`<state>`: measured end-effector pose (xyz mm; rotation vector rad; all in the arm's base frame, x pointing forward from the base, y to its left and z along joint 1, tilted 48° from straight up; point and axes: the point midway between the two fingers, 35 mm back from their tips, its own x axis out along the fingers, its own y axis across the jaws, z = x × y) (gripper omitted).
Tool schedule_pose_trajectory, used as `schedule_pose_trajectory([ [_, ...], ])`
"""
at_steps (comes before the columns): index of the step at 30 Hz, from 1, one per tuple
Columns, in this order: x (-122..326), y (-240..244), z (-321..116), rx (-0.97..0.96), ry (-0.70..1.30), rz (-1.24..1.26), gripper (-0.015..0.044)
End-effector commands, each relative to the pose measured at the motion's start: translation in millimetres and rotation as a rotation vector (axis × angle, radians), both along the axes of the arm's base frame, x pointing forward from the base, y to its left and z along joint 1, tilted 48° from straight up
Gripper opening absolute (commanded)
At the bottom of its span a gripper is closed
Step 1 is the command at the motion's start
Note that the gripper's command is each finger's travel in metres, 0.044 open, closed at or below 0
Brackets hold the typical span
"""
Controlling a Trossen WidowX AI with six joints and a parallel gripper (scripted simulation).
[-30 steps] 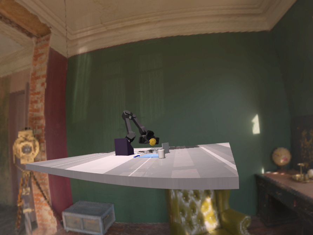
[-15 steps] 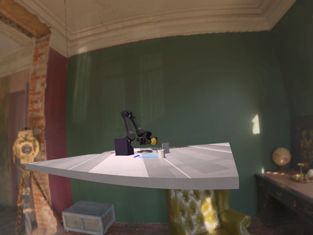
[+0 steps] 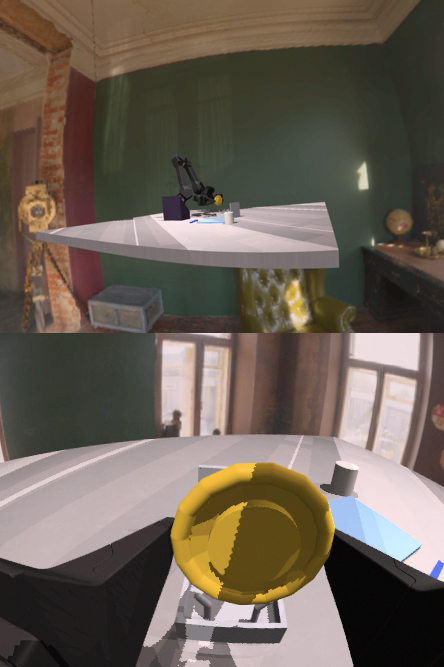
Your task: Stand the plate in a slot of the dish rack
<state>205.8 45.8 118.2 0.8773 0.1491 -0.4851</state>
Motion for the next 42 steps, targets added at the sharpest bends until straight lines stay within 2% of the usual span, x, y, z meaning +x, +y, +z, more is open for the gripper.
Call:
schedule_pose_trajectory([
  [1,3.5,2.9,-4.7,-0.008,0.002,-0.003,0.0000],
  [15,20.9,13.9,-22.4,0.001,-0.004,-0.004,0.0000],
  [33,40.6,4.9,-27.9,0.014,-0.013,-0.006,0.0000],
  [42,43.5,20.7,-43.2,0.021,-0.017,-0.007,0.0000],
])
